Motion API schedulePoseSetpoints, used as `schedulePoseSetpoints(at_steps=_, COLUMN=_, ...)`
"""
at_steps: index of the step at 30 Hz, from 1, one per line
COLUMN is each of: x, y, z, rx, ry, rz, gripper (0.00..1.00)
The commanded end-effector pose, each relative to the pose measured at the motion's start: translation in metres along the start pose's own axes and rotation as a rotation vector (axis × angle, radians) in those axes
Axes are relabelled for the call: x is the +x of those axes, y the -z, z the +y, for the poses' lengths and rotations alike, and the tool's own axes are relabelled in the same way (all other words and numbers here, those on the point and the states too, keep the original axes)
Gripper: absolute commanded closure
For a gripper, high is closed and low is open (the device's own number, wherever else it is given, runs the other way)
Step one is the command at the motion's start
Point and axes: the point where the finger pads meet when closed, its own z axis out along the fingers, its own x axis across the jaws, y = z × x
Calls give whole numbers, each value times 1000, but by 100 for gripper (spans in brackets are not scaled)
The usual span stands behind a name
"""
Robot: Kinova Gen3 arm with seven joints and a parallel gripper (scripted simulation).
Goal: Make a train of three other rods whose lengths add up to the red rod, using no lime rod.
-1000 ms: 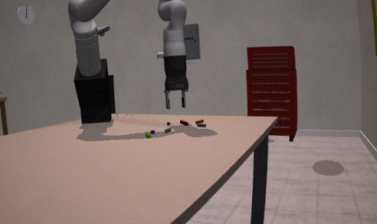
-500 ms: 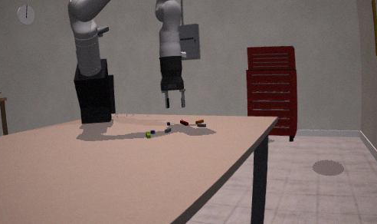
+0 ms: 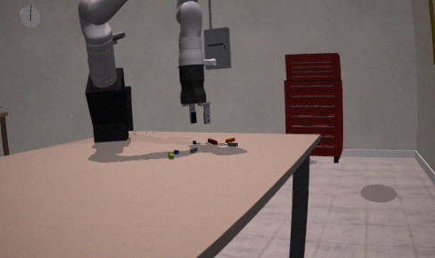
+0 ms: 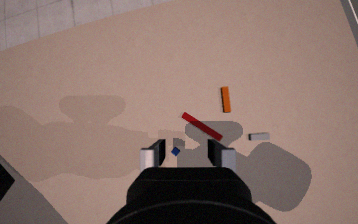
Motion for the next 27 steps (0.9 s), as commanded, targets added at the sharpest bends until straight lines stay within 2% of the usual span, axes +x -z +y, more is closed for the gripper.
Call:
schedulePoseSetpoints(at_steps=1, x=-3, y=1, z=0, rx=-2, ry=-62, rz=1, gripper=0)
schedulePoseSetpoints(at_steps=13, x=-9, y=3, z=6, rx=-10, ry=-408, rz=1, gripper=0)
schedulePoseSetpoints(at_steps=27, x=-14, y=5, z=12, rx=-17, ry=-622, rz=3, gripper=0)
